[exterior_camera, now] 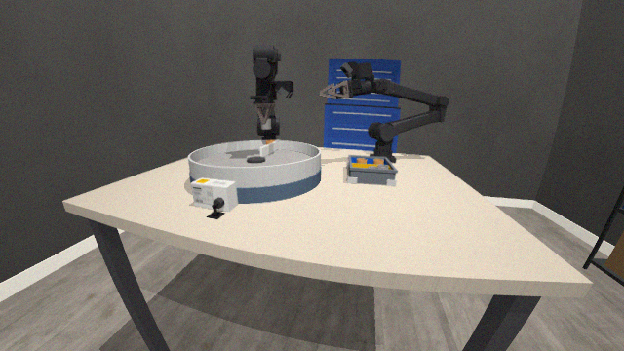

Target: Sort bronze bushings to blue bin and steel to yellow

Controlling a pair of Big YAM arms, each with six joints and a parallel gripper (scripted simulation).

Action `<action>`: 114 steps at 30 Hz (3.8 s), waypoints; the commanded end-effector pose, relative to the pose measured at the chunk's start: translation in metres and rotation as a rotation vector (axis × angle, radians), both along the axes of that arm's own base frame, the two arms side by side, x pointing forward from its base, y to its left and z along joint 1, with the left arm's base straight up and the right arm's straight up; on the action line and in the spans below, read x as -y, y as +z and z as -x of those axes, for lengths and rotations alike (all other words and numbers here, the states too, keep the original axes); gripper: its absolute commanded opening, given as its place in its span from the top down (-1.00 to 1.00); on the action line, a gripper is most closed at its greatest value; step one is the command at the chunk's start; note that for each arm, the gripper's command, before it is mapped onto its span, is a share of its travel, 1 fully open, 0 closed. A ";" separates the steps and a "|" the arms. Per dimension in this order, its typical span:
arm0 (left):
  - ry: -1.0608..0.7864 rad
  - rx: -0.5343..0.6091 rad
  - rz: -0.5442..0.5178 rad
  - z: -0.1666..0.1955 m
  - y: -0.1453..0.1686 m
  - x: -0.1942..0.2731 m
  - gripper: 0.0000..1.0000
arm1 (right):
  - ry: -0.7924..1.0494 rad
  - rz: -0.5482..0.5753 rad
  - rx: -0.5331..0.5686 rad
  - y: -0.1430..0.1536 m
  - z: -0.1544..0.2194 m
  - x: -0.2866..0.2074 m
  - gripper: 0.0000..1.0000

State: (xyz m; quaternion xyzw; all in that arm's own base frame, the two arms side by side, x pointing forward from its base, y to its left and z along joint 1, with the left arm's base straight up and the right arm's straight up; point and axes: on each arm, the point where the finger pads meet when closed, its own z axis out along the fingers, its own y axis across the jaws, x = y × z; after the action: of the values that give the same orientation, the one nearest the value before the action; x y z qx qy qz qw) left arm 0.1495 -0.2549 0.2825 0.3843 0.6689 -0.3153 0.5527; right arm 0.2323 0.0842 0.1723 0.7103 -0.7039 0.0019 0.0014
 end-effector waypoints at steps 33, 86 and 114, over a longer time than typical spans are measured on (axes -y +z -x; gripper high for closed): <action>0.687 -0.155 -0.159 0.022 0.111 -0.213 -1.00 | -0.002 -0.042 0.031 -0.018 -0.062 -0.373 1.00; 0.741 -0.188 -0.144 0.037 0.115 -0.221 -1.00 | 0.011 -0.030 0.069 -0.054 -0.051 -0.377 1.00; 0.741 -0.188 -0.144 0.037 0.115 -0.221 -1.00 | -0.001 -0.037 0.073 -0.114 -0.057 -0.374 1.00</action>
State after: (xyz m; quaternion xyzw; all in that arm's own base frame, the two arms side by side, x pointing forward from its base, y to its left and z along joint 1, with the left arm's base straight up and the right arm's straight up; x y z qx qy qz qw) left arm 0.1157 -0.0348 0.3872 0.1218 0.8358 -0.0782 0.5296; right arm 0.2836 0.4479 0.0450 0.7112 -0.7026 0.0196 -0.0155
